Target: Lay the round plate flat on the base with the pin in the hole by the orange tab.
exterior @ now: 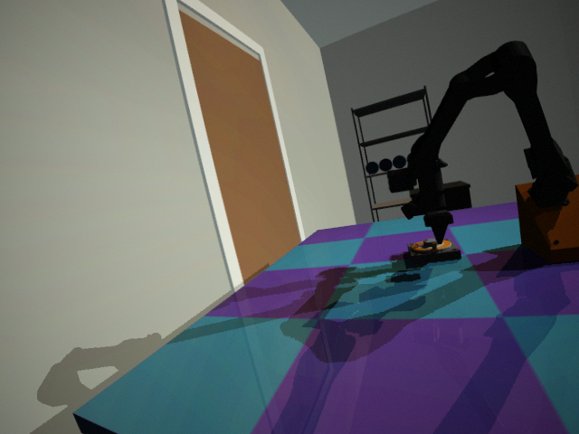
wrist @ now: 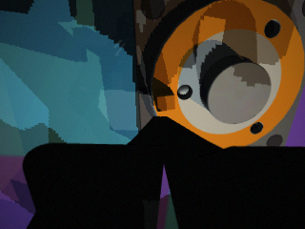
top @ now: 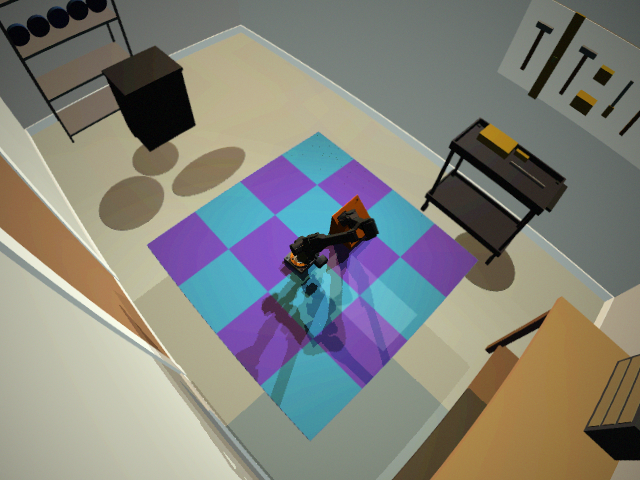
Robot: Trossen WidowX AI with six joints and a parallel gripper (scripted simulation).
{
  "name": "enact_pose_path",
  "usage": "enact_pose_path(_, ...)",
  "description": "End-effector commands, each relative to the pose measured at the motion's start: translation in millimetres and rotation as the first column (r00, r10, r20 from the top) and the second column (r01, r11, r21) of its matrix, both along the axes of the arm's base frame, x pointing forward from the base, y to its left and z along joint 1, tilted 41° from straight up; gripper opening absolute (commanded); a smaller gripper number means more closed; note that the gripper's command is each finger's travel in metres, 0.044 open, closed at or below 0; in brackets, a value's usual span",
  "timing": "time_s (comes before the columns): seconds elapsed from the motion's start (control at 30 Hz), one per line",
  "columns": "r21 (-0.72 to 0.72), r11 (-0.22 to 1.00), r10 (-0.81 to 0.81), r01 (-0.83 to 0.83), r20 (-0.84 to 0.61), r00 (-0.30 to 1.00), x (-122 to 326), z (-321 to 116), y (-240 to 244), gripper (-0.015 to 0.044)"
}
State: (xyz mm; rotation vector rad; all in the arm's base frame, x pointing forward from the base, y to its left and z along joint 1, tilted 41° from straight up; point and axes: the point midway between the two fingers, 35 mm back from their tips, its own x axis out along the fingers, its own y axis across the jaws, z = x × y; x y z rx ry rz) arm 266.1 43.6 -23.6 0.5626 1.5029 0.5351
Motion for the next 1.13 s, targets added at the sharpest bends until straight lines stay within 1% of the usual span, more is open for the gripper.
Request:
enact_pose_path(0.0, 0.005, 1.0, -0.004, 0.004, -0.001, 1.0, 4, 1, 2, 0.0)
enact_pose_path(0.13, 0.004, 1.0, -0.004, 0.004, 0.0, 1.0, 5, 6, -2, 0.0)
enact_pose_path(0.4, 0.003, 1.0, -0.004, 0.004, -0.001, 1.0, 1, 35, -26, 0.0)
enact_pose_path(0.47, 0.003, 1.0, -0.004, 0.004, -0.001, 1.0, 2, 36, -27, 0.0)
enact_pose_path(0.5, 0.008, 1.0, -0.008, 0.008, -0.004, 1.0, 2, 28, -20, 0.0)
enact_pose_path(1.1, 0.008, 1.0, -0.008, 0.008, -0.004, 1.0, 2, 28, -20, 0.0)
